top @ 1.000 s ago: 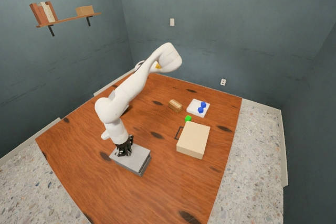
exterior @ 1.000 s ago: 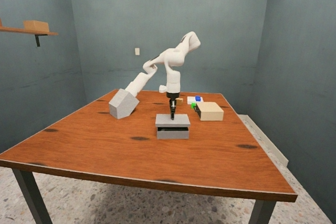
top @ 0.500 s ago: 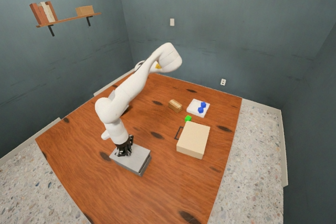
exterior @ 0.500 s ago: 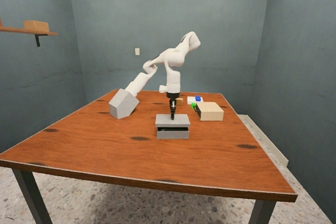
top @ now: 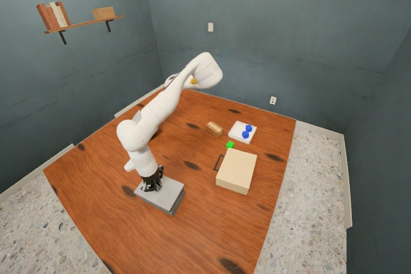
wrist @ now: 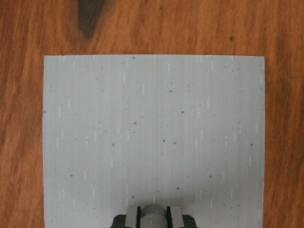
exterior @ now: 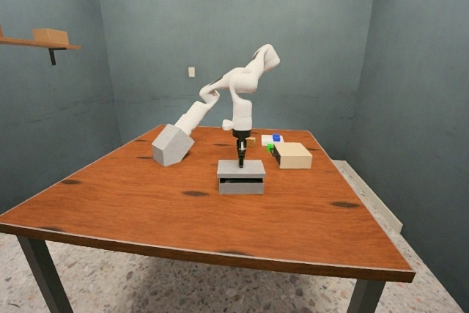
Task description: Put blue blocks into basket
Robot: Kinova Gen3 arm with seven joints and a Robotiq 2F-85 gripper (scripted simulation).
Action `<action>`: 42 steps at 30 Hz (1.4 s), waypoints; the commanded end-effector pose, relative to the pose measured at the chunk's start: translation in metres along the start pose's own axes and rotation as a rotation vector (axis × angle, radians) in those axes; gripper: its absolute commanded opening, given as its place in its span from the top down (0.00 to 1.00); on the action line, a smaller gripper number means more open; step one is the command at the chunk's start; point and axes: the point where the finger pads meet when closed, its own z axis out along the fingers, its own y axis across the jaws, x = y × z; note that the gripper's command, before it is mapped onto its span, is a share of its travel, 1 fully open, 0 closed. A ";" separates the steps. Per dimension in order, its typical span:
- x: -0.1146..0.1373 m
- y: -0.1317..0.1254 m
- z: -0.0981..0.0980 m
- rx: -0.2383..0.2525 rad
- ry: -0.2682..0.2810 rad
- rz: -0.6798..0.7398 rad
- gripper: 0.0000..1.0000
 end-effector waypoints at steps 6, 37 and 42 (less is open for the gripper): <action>-0.001 -0.001 0.003 0.006 -0.004 -0.004 0.90; -0.002 -0.001 0.020 0.006 -0.004 -0.005 0.90; -0.002 -0.001 0.023 0.006 -0.004 -0.004 0.90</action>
